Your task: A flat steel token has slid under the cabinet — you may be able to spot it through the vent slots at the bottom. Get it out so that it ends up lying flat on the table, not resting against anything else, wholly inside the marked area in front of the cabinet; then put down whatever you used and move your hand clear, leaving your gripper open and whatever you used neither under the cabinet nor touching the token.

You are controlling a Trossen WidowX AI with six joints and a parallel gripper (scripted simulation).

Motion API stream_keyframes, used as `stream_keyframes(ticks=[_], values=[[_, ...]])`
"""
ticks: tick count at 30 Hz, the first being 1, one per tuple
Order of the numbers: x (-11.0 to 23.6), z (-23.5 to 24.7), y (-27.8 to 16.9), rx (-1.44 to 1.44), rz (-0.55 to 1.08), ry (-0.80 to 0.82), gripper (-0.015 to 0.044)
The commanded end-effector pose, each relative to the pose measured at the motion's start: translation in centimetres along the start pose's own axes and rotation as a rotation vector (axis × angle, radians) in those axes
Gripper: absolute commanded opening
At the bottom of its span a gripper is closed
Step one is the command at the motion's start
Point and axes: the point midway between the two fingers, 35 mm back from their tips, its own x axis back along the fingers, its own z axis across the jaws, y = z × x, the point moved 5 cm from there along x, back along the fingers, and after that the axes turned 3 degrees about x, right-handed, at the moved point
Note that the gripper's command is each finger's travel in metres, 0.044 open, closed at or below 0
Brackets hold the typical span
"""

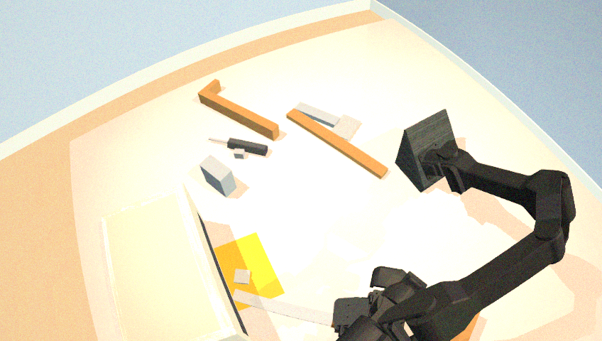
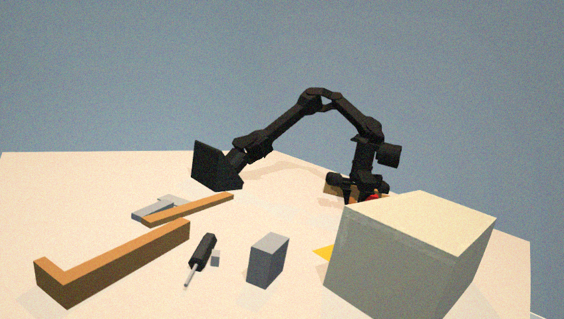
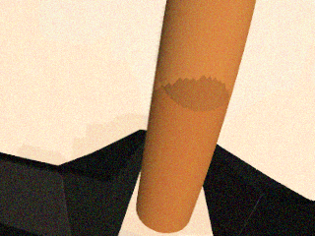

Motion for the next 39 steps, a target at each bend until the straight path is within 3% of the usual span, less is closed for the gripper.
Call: stream_keyframes(ticks=[1,39], values=[[0.0,0.0,0.6,0.002,-0.002,0.000,0.0000],[0.0,-0.4,6.4,0.004,-0.004,-0.001,0.0000]])
